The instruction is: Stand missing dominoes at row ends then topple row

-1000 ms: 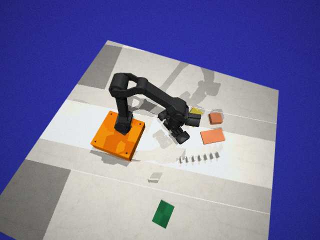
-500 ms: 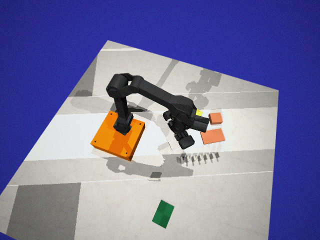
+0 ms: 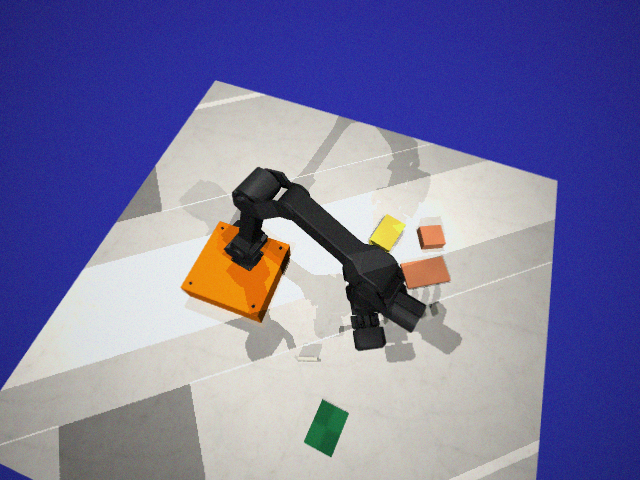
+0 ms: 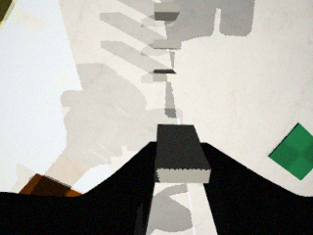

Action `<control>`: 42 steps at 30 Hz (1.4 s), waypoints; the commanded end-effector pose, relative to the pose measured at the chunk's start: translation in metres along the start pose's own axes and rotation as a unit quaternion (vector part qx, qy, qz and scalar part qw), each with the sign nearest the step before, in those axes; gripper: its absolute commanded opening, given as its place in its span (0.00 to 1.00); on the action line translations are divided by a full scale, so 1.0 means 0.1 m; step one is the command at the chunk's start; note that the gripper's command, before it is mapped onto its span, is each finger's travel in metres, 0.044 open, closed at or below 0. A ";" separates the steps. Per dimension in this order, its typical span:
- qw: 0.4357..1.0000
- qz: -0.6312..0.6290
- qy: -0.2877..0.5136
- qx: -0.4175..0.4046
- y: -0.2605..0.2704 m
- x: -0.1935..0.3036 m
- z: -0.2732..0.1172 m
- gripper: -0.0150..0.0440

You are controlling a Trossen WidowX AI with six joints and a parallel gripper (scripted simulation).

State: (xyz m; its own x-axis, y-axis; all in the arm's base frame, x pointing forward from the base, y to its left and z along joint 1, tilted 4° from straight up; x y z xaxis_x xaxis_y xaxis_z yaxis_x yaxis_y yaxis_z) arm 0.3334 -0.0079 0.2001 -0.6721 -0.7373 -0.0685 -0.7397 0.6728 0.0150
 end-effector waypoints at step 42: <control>1.000 0.004 0.008 -0.011 0.06 0.06 1.19 0.97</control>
State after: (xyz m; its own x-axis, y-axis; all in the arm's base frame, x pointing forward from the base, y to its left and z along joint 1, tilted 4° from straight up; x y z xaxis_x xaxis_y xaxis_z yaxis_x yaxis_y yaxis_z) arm 0.3296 -0.0010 0.0819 -0.6747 -0.7362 -0.0532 -0.7380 0.6739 0.0342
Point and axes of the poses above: the point midway between the two fingers, 35 mm back from their tips, its own z axis out along the fingers, its own y axis across the jaws, x = y × z, the point moved 9 cm from there along -z, back along the fingers, and after that the axes turned 9 degrees about -z, right-handed, at the moved point
